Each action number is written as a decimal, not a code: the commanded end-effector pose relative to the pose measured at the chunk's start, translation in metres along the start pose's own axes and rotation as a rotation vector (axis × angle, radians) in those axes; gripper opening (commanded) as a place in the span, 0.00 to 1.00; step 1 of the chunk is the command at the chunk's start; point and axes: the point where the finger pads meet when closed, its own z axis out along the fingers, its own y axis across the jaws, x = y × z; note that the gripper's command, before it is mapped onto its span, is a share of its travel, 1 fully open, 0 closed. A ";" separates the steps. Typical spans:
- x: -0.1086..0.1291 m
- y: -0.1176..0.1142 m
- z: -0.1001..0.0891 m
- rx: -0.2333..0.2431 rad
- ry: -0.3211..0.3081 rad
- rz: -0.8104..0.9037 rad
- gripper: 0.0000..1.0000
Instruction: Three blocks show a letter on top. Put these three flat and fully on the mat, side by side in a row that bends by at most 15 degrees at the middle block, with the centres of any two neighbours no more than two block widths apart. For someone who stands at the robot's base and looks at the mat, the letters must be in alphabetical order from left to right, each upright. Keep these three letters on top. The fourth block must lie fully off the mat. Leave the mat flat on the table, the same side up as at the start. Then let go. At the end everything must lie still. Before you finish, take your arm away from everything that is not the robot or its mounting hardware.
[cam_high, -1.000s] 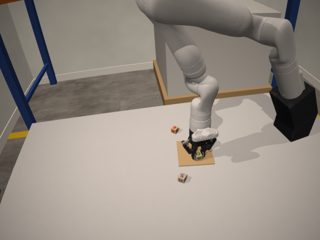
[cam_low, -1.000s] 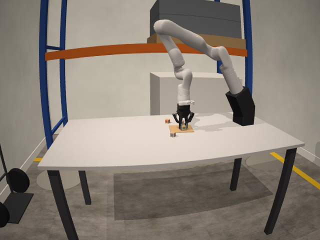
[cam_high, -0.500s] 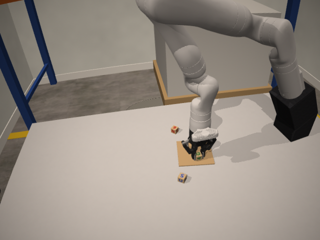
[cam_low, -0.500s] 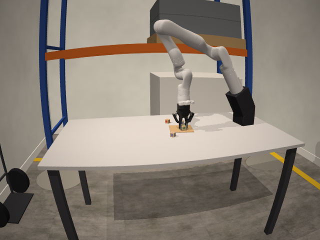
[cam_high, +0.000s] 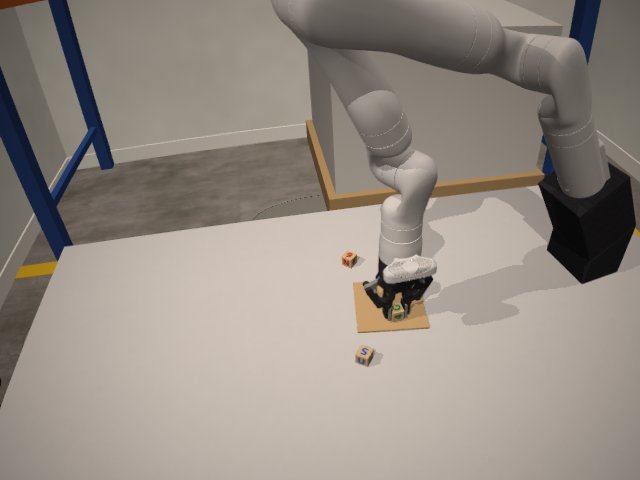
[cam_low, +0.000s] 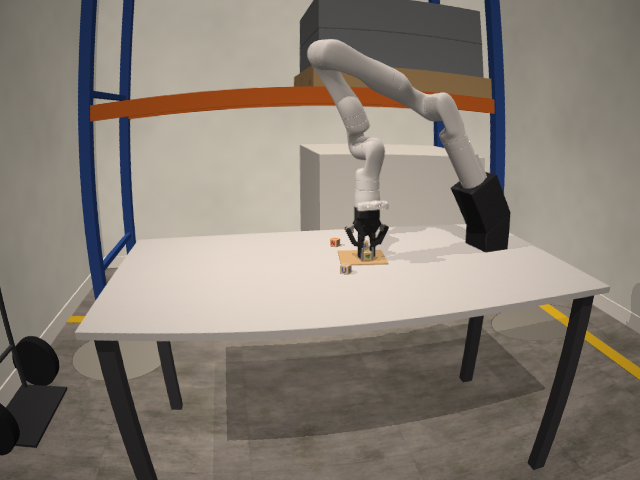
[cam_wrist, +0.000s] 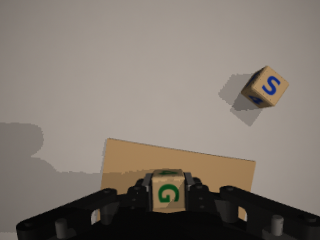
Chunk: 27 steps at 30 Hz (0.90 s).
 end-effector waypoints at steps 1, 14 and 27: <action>0.000 0.000 0.000 -0.001 0.000 0.000 0.21; 0.000 0.000 0.003 -0.001 0.000 0.000 0.21; 0.000 0.000 0.003 -0.001 0.000 0.000 0.21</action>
